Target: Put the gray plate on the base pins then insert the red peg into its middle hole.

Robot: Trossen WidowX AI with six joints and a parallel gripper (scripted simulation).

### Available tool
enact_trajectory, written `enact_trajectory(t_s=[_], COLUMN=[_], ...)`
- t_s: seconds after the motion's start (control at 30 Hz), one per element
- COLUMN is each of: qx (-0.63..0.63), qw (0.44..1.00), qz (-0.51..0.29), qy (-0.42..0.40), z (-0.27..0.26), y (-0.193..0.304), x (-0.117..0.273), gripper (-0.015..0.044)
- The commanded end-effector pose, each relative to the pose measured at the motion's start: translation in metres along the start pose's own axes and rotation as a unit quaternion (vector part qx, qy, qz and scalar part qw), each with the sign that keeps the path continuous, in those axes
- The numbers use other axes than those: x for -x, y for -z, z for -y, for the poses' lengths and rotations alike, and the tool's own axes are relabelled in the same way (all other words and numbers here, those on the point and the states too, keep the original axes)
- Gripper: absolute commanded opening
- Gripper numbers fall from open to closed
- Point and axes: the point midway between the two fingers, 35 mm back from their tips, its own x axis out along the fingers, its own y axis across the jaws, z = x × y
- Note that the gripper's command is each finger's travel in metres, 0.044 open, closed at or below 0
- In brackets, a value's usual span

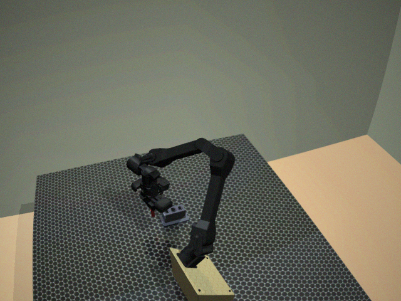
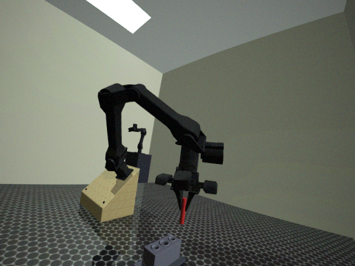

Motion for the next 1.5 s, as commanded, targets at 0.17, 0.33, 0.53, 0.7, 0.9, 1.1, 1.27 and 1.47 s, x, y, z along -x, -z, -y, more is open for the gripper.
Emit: enact_trajectory(t_s=[0.17, 0.33, 0.53, 0.7, 0.9, 1.1, 1.27, 1.47], qx=[-0.001, -0.001, -0.003, -0.004, -0.005, -0.005, -0.005, -0.005], qw=[1.0, 1.0, 1.0, 1.0, 1.0, 1.0, 1.0, 1.0], qz=[0.005, 0.007, 0.01, 0.013, 0.016, 0.016, 0.016, 0.016], qy=[0.001, 0.002, 0.004, 0.005, 0.008, 0.008, 0.008, 0.008], z=[0.002, 0.004, 0.008, 0.013, 0.018, 0.018, 0.018, 0.02], y=[-0.029, -0.044, -0.063, -0.079, -0.095, -0.095, -0.095, -0.093], x=[0.0, 0.001, 0.001, 0.001, 0.0, 0.0, 0.0, 0.0], gripper=[0.0, 0.0, 0.0, 0.0, 0.0, 0.0, 0.0, 0.0])
